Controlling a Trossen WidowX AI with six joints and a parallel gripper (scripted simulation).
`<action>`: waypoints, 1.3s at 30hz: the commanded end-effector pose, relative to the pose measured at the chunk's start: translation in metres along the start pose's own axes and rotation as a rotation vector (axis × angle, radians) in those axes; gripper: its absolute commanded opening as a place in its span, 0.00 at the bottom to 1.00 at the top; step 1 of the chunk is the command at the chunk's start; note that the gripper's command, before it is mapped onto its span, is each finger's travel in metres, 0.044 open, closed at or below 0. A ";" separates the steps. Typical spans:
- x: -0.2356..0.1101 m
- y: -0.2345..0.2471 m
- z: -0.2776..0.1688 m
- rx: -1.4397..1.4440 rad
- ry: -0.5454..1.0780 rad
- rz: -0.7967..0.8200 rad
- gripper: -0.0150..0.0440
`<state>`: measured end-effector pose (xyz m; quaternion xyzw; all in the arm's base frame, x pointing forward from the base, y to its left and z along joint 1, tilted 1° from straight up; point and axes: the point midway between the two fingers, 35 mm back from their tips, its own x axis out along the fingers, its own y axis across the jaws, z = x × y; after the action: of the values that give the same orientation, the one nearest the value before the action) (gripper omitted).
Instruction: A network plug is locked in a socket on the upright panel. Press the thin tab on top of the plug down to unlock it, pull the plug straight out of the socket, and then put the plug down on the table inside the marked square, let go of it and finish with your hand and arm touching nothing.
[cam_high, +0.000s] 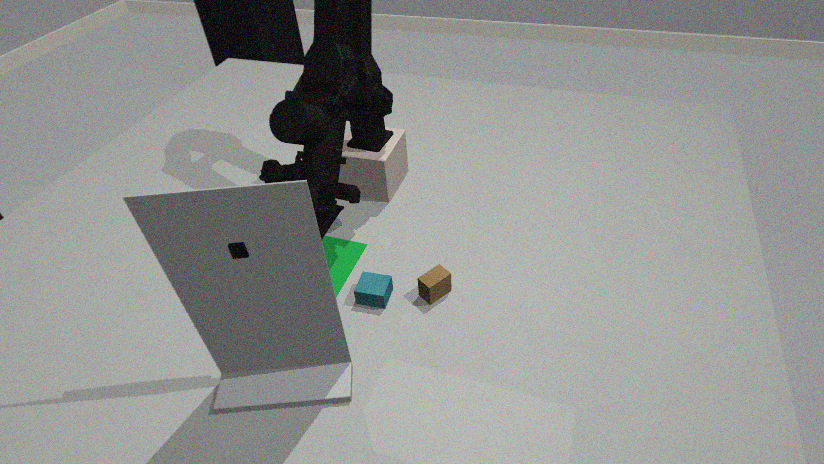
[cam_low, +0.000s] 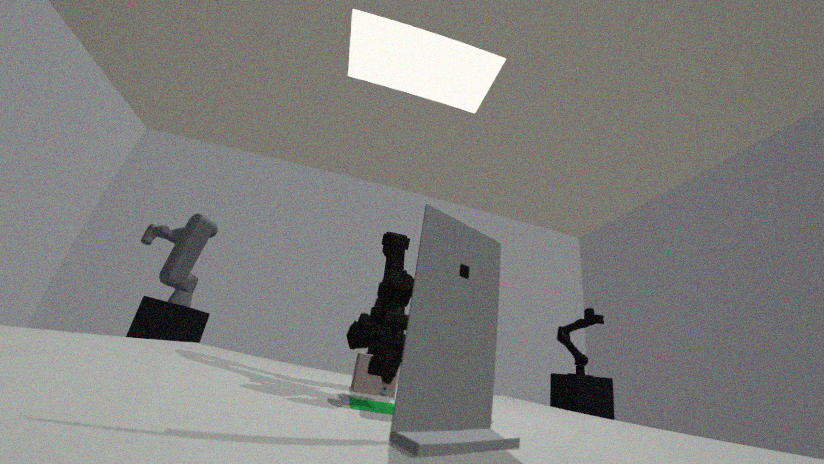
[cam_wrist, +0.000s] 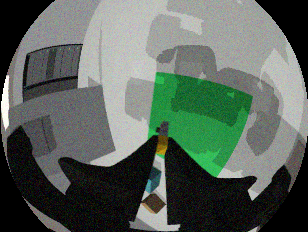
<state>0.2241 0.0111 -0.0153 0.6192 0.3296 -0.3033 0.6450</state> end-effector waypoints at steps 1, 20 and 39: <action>0.002 -0.003 0.001 0.000 -0.003 -0.002 0.25; 0.010 -0.012 0.001 0.000 -0.003 -0.002 0.25; 0.015 -0.018 0.000 0.000 -0.003 -0.003 0.25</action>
<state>0.2190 0.0102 -0.0367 0.6190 0.3300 -0.3053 0.6440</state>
